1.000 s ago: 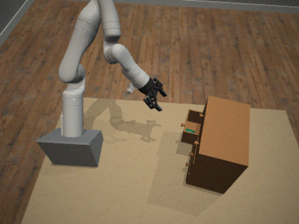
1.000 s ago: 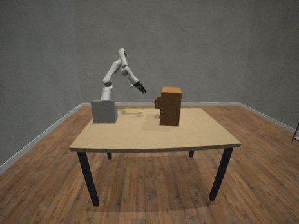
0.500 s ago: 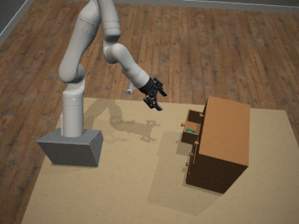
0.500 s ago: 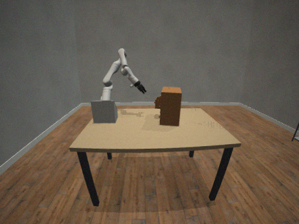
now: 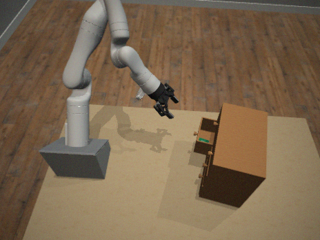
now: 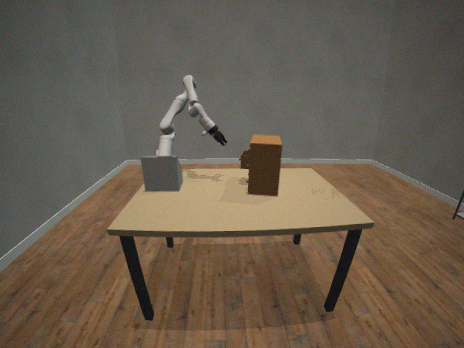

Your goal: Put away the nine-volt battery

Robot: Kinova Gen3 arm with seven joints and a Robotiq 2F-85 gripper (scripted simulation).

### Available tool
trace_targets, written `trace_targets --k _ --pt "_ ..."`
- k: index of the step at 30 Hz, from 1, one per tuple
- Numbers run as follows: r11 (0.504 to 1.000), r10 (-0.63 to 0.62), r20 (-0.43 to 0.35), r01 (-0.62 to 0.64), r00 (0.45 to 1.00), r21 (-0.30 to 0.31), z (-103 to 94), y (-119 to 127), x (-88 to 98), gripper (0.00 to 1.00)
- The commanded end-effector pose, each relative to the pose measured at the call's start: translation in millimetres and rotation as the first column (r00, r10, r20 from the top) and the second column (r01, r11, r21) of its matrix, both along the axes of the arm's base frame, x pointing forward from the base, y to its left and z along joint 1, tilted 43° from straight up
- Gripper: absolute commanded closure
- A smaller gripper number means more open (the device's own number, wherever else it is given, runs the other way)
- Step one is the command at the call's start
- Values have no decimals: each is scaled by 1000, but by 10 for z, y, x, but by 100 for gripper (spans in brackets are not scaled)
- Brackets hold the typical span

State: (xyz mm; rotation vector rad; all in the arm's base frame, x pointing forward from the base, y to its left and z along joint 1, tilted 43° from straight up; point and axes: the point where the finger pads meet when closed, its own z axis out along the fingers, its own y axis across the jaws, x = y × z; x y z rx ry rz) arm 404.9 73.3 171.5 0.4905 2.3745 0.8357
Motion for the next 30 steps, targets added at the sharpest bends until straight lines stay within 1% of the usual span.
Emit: trace_targets --k 1,30 --pt "1000 -1 0 1 1000 0 9 -12 11 0" --pt "999 46 -51 -45 998 13 36 -39 13 0"
